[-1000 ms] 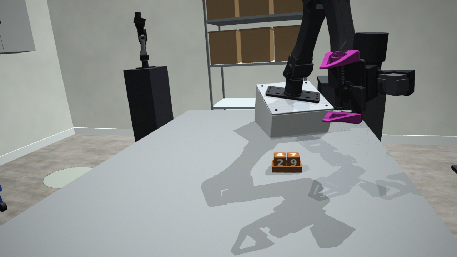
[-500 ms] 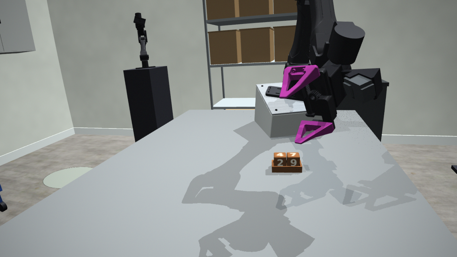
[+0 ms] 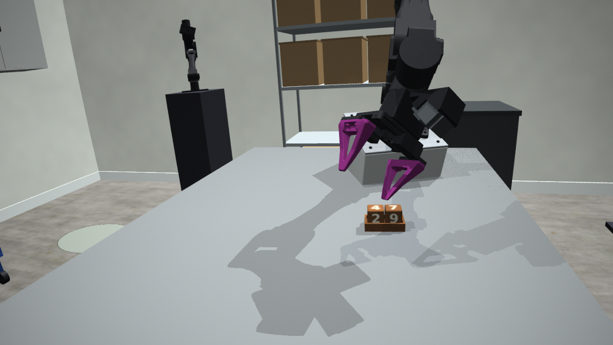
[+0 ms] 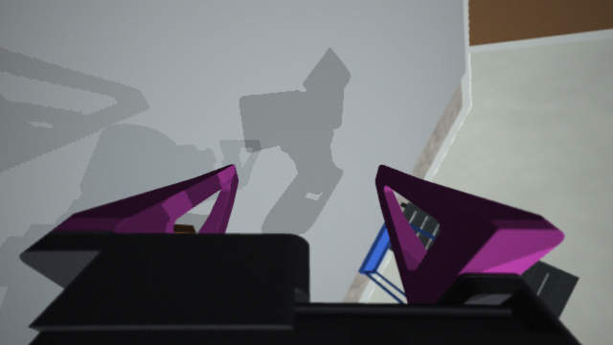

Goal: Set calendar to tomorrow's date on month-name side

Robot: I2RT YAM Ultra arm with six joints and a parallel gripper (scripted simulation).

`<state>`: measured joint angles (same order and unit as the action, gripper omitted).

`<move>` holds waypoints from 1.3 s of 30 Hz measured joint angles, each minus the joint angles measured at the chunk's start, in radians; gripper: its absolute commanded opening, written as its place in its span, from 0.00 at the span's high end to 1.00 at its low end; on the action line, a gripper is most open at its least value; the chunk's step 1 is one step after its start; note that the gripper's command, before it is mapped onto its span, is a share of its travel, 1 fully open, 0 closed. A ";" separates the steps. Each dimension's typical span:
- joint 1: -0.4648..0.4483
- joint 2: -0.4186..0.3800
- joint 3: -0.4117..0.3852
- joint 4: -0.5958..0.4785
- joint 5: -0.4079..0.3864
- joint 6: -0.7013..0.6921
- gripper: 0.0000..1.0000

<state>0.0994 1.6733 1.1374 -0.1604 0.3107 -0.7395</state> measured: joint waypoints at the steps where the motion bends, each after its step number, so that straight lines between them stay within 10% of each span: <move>1: -0.011 -0.005 0.005 -0.035 -0.019 0.018 0.00; 23: -0.211 -0.089 0.116 -0.737 -0.418 0.391 0.00; 39: -0.227 -0.101 0.131 -0.852 -0.486 0.454 0.00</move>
<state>-0.1280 1.5723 1.2686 -1.0126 -0.1749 -0.2852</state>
